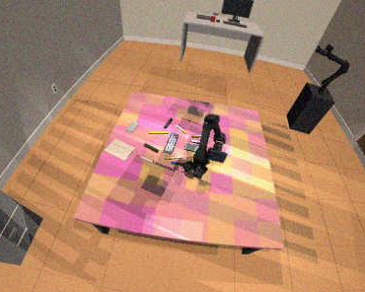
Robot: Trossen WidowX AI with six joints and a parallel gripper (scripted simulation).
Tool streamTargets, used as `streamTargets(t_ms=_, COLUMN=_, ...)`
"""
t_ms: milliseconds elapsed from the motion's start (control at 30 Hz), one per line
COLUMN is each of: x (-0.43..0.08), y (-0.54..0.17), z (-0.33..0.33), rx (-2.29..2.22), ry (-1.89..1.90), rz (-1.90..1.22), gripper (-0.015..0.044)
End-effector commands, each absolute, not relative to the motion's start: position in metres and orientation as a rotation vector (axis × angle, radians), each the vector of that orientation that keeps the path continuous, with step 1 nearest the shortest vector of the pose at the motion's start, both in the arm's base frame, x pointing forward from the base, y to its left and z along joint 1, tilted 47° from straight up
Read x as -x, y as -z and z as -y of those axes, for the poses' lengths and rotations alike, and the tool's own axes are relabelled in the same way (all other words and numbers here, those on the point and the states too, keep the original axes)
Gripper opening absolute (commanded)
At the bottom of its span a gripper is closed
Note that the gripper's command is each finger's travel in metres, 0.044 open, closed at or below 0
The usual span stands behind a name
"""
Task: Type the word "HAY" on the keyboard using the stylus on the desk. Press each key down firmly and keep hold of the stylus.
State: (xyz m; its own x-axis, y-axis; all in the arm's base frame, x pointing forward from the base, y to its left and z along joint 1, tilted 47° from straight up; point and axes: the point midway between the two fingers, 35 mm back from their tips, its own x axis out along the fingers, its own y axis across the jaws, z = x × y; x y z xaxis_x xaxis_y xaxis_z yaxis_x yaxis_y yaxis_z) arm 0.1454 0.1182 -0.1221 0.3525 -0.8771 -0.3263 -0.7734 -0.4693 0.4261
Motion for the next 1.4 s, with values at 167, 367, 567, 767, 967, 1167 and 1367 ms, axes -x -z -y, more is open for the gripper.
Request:
streamTargets(t_ms=167, x=-0.145, y=0.122, z=-0.118, rx=-2.413, ry=0.774, rz=1.496, gripper=0.0097)
streamTargets(t_ms=367, x=-0.145, y=0.122, z=-0.118, rx=-2.413, ry=0.774, rz=1.496, gripper=0.0057)
streamTargets(t_ms=567, x=-0.145, y=0.122, z=-0.118, rx=-2.413, ry=0.774, rz=1.496, gripper=0.0017)
streamTargets(t_ms=767, x=-0.145, y=0.095, z=-0.146, rx=-2.400, ry=0.773, rz=1.490, gripper=0.0108)
streamTargets(t_ms=967, x=-0.144, y=0.083, z=-0.150, rx=-2.394, ry=0.778, rz=1.478, gripper=0.0150)
streamTargets(t_ms=1167, x=-0.143, y=0.082, z=-0.149, rx=-2.429, ry=0.752, rz=1.511, gripper=0.0150)
streamTargets(t_ms=1367, x=-0.143, y=0.082, z=-0.149, rx=-2.616, ry=0.581, rz=1.711, gripper=0.0150)
